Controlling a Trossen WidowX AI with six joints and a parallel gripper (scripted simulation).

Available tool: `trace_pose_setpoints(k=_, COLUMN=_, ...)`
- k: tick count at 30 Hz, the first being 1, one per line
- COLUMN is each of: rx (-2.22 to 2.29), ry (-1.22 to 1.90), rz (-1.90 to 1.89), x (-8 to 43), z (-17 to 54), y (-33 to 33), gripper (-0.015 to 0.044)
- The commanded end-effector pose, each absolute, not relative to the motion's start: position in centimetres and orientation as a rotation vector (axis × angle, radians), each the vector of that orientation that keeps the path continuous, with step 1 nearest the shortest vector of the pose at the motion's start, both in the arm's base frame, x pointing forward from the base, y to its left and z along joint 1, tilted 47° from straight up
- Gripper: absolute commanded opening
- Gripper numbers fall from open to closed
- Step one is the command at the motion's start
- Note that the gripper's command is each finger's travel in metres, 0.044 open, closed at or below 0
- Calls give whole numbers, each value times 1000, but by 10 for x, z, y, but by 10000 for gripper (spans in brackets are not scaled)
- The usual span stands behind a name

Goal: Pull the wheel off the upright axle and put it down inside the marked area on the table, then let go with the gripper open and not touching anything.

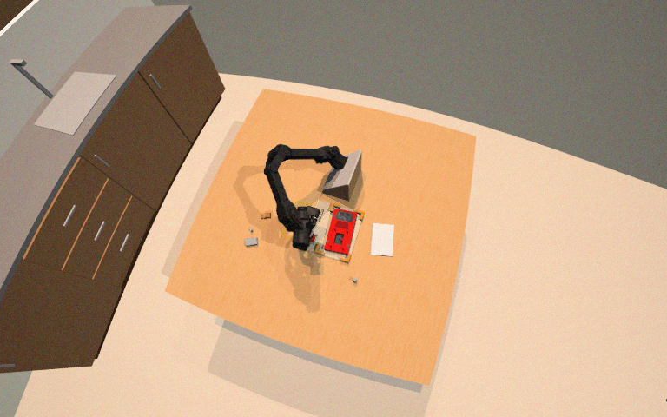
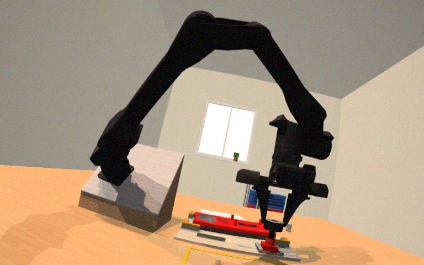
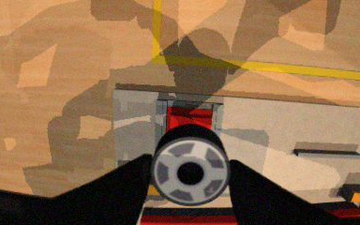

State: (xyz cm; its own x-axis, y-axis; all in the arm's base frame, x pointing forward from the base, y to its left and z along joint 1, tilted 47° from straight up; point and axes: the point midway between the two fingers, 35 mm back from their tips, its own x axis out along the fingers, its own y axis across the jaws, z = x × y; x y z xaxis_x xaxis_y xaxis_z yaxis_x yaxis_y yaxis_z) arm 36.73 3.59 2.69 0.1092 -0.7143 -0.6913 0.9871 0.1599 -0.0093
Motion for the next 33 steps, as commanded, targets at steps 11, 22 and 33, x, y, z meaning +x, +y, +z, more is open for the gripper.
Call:
trace_pose_setpoints(k=11, rx=533, ry=637, rz=-1333, x=367, z=32, y=43, gripper=0)
trace_pose_setpoints(k=22, rx=532, ry=637, rz=-1332, x=366, z=34, y=46, gripper=0)
trace_pose_setpoints(k=33, rx=531, ry=637, rz=-1332, x=366, z=37, y=48, gripper=0)
